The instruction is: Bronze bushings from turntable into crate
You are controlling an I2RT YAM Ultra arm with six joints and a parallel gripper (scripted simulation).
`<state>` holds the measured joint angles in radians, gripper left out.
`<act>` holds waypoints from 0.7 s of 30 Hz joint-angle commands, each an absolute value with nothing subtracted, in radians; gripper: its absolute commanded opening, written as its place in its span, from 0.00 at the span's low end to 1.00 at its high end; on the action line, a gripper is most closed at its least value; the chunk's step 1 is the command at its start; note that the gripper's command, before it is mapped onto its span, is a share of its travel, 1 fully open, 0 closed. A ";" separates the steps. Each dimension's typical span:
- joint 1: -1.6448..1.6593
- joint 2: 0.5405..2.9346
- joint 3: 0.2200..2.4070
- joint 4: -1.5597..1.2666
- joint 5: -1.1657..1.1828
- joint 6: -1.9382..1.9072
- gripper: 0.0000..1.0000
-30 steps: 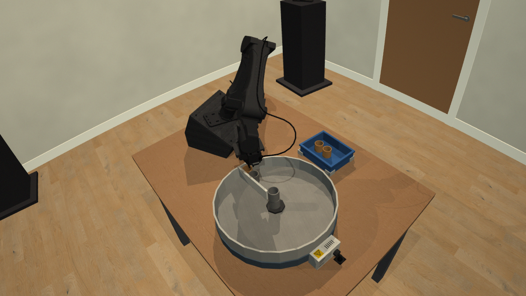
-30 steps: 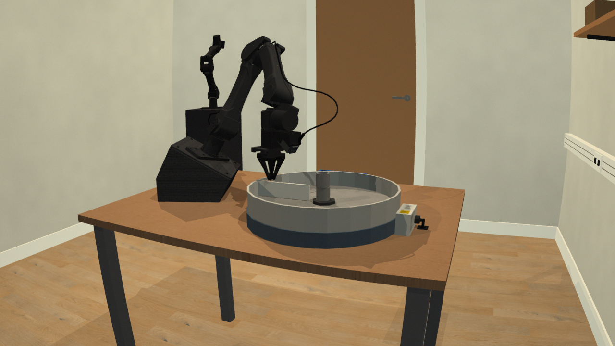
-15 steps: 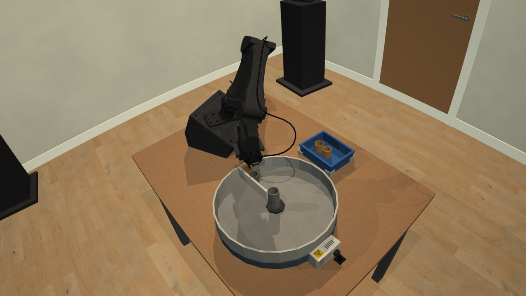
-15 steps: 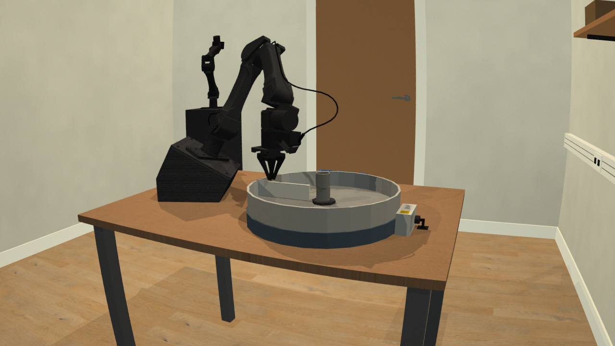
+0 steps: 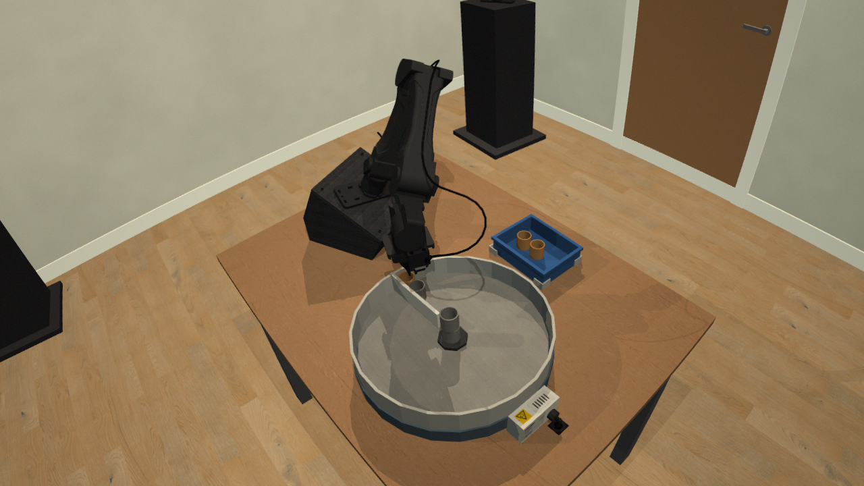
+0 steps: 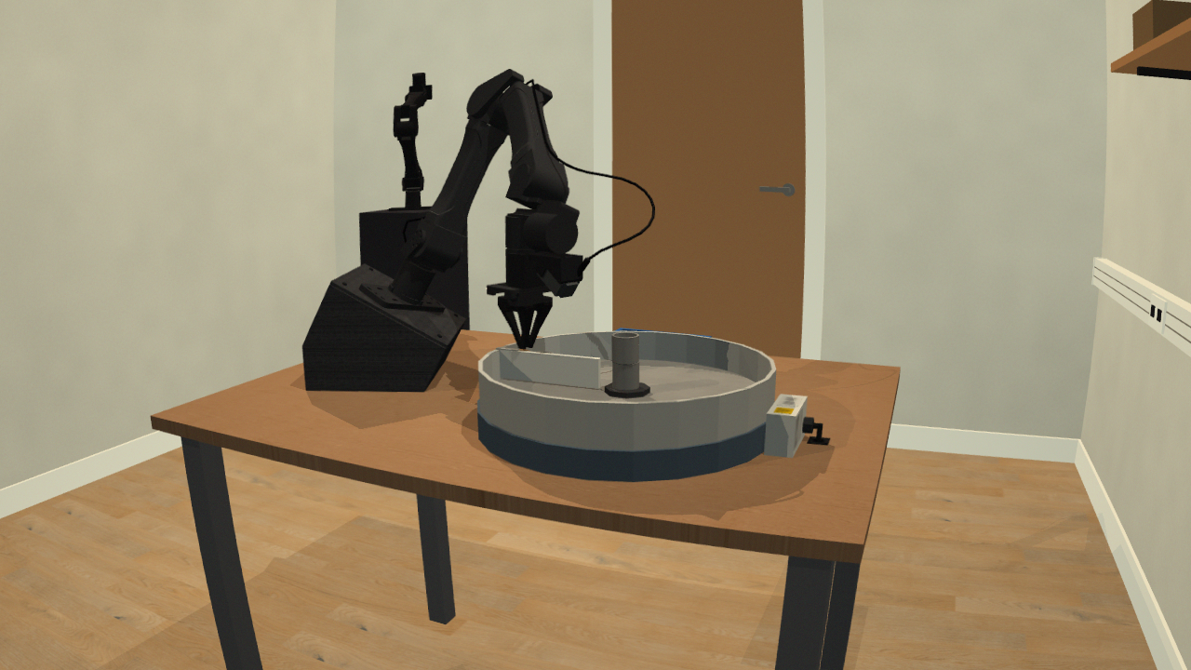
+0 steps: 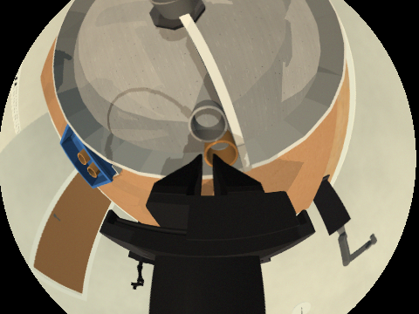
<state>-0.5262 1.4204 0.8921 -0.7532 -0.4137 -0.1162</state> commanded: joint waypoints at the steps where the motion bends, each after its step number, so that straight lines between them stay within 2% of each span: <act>1: -0.530 1.405 0.926 -0.744 -0.405 -0.108 0.13; 21: -0.527 1.420 0.934 -0.763 -0.404 -0.107 0.13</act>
